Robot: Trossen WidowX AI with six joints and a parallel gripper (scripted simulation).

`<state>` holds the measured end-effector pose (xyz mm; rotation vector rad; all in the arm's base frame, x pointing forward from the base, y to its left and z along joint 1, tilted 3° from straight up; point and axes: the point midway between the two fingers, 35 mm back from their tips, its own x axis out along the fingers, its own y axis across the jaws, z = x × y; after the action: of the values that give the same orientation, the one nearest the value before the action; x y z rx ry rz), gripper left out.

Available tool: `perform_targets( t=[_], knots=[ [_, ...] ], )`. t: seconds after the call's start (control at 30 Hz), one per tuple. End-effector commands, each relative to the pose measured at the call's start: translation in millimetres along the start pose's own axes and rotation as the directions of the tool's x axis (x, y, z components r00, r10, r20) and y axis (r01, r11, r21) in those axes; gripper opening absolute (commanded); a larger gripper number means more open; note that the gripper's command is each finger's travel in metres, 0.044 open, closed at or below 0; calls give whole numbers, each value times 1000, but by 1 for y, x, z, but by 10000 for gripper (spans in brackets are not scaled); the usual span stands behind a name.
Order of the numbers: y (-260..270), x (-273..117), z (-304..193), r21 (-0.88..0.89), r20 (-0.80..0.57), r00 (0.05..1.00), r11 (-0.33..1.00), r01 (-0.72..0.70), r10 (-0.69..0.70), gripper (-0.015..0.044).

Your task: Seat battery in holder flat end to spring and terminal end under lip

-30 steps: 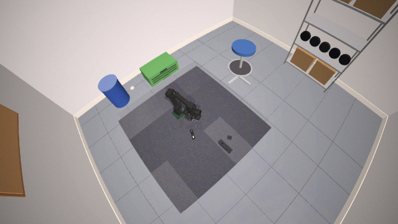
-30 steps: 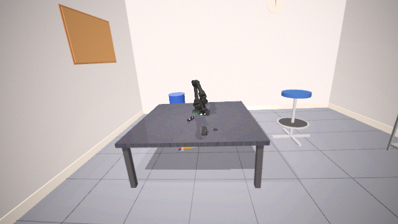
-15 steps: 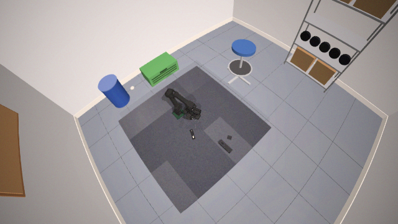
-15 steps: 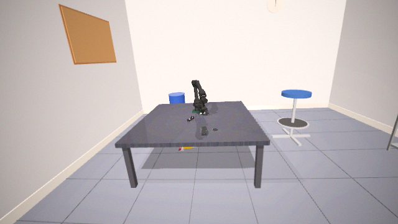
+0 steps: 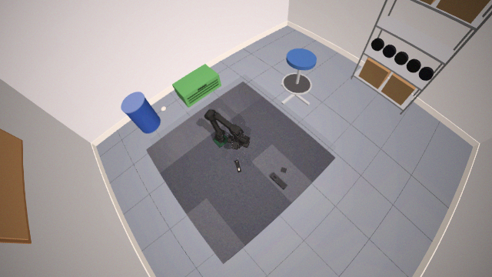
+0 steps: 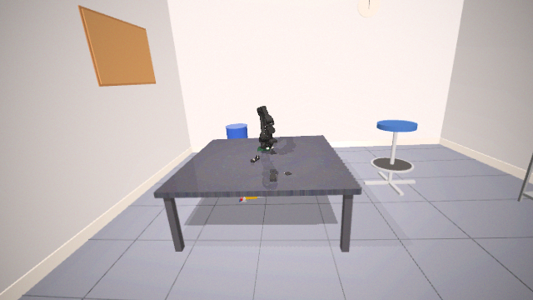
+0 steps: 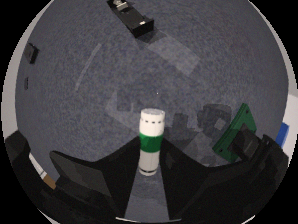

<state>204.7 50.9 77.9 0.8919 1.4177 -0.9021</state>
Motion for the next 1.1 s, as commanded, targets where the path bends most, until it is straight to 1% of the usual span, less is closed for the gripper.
perform_targets(
  t=[0.0,0.3,0.5,0.67,0.87,1.07],
  knots=[
    [15,-8,21,-84,7,1000,996,-12,13,59],
    [40,-18,83,-329,12,1000,944,-10,15,59],
    [47,-21,132,-483,14,1000,876,-8,16,59],
    [46,-21,166,-577,15,1000,817,-7,18,59],
    [45,-20,170,-588,11,1000,809,-9,19,59],
    [44,-5,168,-587,-64,997,809,-8,-36,59]
  ],
)
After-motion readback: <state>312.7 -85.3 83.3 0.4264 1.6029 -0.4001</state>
